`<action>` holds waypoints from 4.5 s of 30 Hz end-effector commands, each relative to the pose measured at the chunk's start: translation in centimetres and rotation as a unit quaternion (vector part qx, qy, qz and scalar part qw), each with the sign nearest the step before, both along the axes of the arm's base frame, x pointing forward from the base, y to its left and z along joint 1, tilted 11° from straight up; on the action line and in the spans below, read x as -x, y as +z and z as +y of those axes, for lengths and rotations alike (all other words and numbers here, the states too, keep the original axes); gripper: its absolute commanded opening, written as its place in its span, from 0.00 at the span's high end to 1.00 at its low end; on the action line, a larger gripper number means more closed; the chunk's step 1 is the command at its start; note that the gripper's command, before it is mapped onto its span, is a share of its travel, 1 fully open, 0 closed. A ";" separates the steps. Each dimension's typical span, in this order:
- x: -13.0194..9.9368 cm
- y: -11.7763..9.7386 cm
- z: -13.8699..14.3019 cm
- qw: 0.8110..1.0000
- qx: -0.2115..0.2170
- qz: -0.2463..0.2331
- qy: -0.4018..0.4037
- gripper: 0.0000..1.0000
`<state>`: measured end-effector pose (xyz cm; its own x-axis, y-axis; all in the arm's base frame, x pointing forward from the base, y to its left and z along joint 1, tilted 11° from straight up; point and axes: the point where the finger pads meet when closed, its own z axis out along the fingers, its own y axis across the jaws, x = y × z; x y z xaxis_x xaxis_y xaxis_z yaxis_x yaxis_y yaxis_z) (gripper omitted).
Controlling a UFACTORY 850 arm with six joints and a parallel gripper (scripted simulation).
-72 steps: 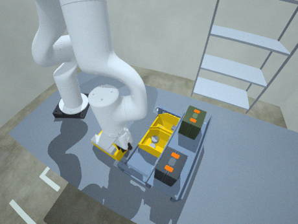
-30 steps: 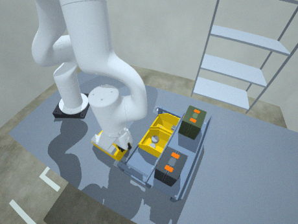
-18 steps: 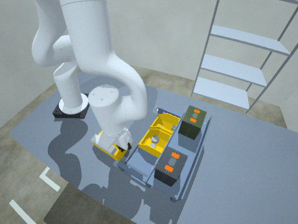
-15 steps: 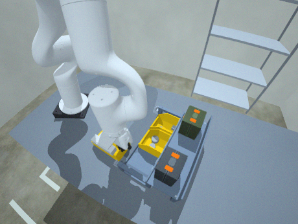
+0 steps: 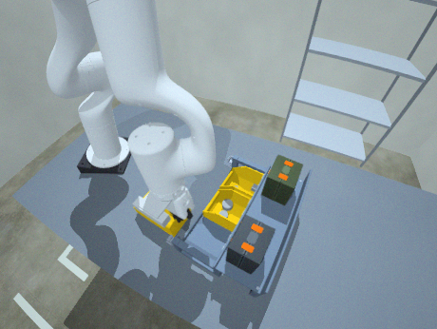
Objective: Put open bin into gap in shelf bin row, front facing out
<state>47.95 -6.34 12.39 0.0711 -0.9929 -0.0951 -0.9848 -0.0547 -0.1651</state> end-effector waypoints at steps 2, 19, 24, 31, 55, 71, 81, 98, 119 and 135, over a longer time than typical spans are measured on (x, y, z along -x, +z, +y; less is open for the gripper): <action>0.0 0.3 0.0 1.000 0.000 0.000 0.000 1.00; 0.2 1.5 -0.2 1.000 0.000 0.000 0.000 1.00; 0.2 1.5 -0.2 1.000 0.000 0.000 0.000 1.00; 0.2 2.0 -0.2 1.000 0.000 0.000 0.000 1.00; 0.2 1.9 -0.2 1.000 0.000 0.000 0.000 1.00; 0.2 1.8 -0.2 1.000 0.000 0.000 0.000 1.00; 0.2 1.8 -0.2 1.000 0.000 0.000 0.000 1.00; -0.4 1.8 -0.2 1.000 0.000 0.000 0.000 1.00; -1.8 2.1 -0.1 1.000 0.000 0.000 0.000 1.00; -2.7 2.2 0.0 1.000 0.000 0.000 0.000 1.00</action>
<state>50.19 -6.37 14.47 0.0709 -0.9929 -0.0954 -0.9849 -0.0545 -0.1646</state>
